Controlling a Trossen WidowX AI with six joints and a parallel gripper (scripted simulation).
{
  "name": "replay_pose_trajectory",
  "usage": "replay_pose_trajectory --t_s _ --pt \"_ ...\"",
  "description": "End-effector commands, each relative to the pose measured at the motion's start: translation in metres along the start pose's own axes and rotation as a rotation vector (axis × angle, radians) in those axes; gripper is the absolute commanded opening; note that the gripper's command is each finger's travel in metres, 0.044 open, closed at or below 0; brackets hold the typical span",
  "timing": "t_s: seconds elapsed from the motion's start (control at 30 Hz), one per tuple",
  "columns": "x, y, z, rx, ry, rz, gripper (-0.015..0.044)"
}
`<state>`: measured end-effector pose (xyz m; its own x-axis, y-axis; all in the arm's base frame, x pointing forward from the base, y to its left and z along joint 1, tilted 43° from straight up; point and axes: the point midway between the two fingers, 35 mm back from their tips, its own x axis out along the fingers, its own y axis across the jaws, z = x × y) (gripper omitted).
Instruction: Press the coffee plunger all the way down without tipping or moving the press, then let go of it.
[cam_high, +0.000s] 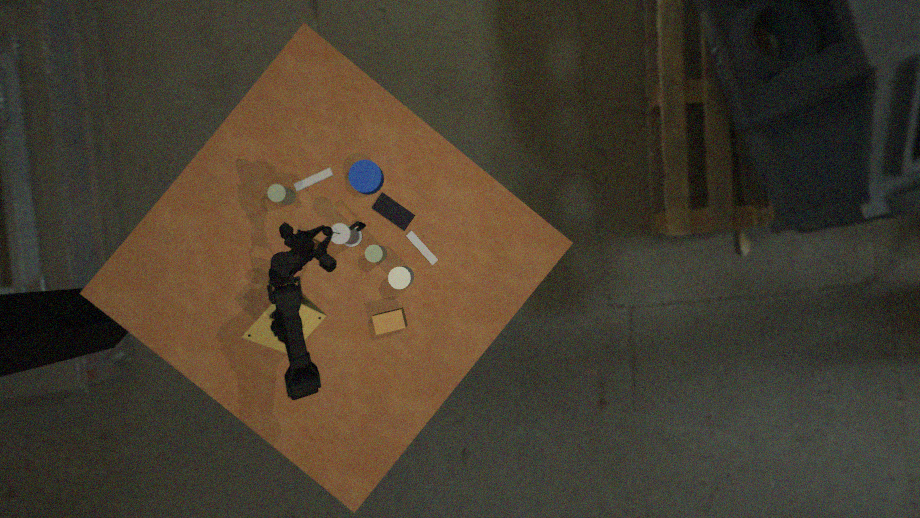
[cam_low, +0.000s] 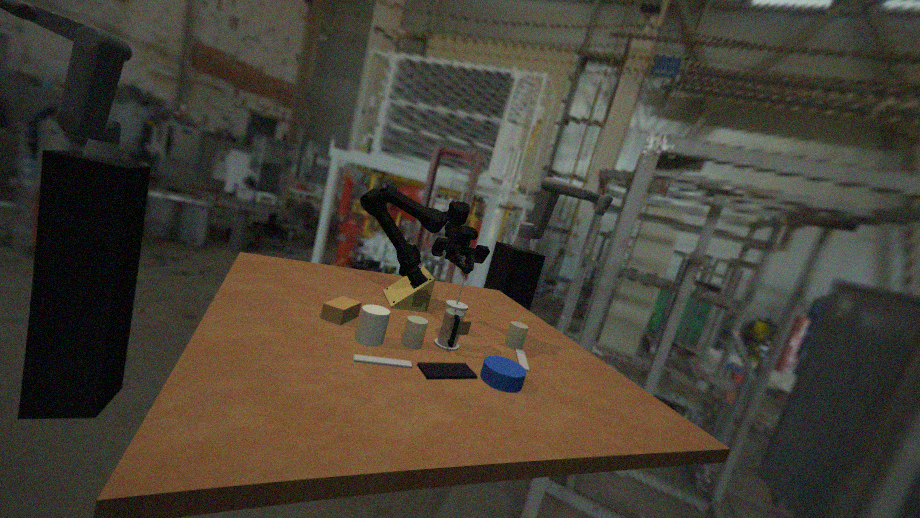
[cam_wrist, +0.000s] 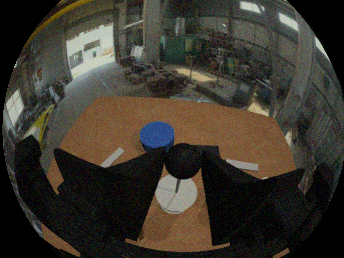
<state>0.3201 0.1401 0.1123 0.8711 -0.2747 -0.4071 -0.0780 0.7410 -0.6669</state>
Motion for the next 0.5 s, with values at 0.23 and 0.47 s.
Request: replay_pose_trajectory --t_s 0.23,0.47 --pt "0.011 0.002 -0.014 -0.003 0.007 0.004 0.012" --pt "0.019 0.004 -0.023 -0.003 0.008 0.005 0.012"
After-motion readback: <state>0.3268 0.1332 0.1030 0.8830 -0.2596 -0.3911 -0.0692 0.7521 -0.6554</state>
